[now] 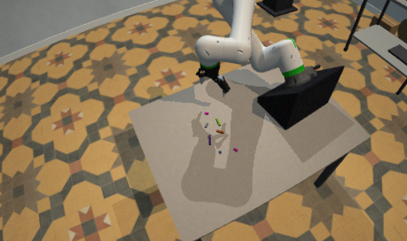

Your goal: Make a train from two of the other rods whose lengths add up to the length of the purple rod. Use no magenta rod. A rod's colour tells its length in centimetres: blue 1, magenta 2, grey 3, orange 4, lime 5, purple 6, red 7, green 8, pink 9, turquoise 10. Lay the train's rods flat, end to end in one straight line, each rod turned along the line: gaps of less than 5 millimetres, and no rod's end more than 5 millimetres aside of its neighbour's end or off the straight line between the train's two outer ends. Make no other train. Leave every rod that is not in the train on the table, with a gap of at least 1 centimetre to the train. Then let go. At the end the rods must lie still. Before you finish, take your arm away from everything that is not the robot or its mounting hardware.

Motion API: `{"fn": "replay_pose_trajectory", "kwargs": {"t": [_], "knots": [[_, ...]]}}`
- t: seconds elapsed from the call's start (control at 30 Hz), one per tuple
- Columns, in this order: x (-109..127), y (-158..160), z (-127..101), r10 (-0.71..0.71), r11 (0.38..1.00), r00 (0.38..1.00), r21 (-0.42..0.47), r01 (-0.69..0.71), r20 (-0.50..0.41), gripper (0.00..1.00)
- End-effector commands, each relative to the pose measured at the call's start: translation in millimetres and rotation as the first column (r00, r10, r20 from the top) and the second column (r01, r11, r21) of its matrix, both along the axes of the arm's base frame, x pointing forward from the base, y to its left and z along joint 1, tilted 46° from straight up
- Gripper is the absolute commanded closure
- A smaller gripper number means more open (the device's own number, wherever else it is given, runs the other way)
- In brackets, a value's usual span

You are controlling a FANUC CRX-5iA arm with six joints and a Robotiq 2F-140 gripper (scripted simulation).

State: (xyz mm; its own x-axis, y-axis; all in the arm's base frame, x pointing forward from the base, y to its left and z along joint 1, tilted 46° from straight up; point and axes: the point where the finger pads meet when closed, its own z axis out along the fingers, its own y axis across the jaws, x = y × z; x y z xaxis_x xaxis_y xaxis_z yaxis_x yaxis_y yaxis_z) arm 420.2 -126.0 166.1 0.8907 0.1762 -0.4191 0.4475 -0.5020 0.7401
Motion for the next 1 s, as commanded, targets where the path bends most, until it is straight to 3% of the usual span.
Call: {"fn": "replay_pose_trajectory", "kwargs": {"t": [0.0, 0.37, 0.97], "knots": [[6.9, -18.4, -26.8, -0.033, 0.998, 0.987, 0.052, 0.025, 0.156, 0.00], [9.1, -39.8, -76.2, -0.172, 0.974, 0.902, 0.208, 0.094, 0.397, 0.00], [8.6, -42.1, -84.8, -0.203, 0.965, 0.879, 0.240, 0.105, 0.431, 0.00]]}}
